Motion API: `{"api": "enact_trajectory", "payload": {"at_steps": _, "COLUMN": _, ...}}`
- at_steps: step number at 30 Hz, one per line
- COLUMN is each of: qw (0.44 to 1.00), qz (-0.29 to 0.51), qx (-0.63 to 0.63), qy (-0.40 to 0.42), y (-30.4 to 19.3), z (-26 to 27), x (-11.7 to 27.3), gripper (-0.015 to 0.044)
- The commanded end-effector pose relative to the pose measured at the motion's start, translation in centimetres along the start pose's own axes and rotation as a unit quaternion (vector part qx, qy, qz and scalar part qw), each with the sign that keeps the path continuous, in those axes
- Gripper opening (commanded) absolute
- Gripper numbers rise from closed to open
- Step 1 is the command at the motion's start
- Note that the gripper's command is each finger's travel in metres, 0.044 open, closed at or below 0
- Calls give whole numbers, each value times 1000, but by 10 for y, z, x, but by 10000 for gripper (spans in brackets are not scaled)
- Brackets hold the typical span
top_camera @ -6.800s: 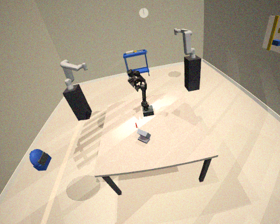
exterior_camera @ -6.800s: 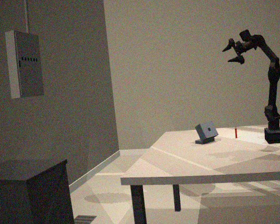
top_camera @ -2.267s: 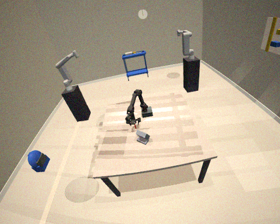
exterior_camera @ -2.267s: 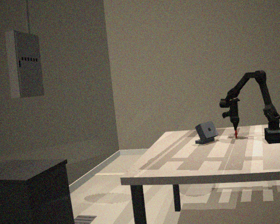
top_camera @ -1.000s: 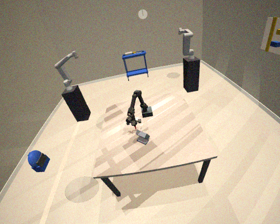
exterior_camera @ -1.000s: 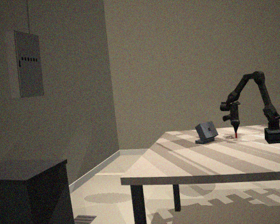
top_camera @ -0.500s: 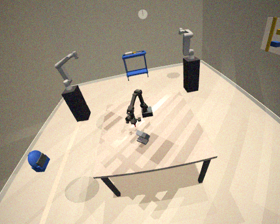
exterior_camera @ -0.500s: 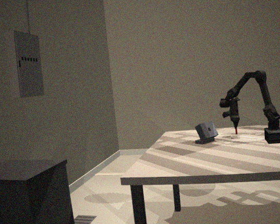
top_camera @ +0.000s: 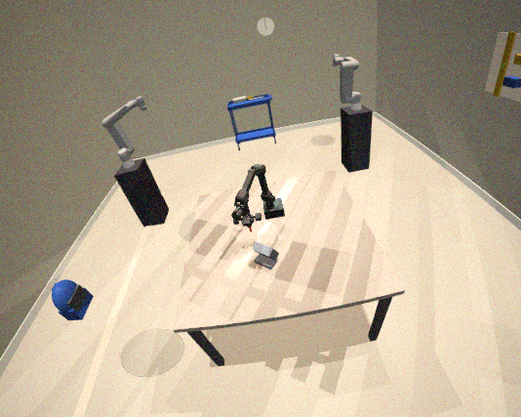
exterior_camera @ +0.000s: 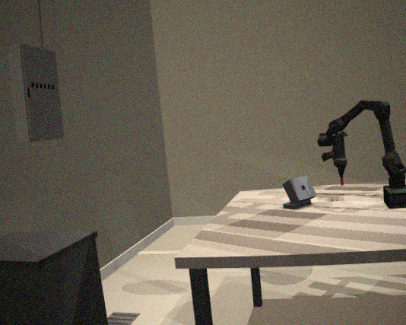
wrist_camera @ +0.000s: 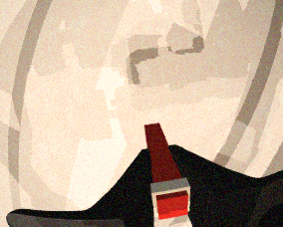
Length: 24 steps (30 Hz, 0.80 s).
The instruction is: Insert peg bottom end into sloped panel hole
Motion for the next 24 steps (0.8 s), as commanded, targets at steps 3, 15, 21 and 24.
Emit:
{"api": "enact_trajectory", "payload": {"at_steps": 3, "qw": 1000, "qz": -5, "qx": 11, "qy": -14, "y": 3, "z": 3, "x": 2, "gripper": 0}}
{"api": "enact_trajectory", "payload": {"at_steps": 15, "qw": 998, "qz": -14, "qx": 44, "qy": -45, "y": 9, "z": 12, "x": -2, "gripper": 0}}
{"api": "enact_trajectory", "payload": {"at_steps": 21, "qw": 996, "qz": -19, "qx": 61, "qy": -60, "y": 12, "z": 17, "x": -3, "gripper": 0}}
{"api": "enact_trajectory", "payload": {"at_steps": 24, "qw": 995, "qz": -22, "qx": 69, "qy": -67, "y": 14, "z": 19, "x": -4, "gripper": 0}}
Point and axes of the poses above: the point midway between the two fingers, 35 mm back from their tips, its own x axis back along the fingers, its own z axis across the jaws, y = z × x, the point moved 1 cm from there along x, back along the fingers, and after that the axes turned 12 degrees about -x, right-handed, at the moved point
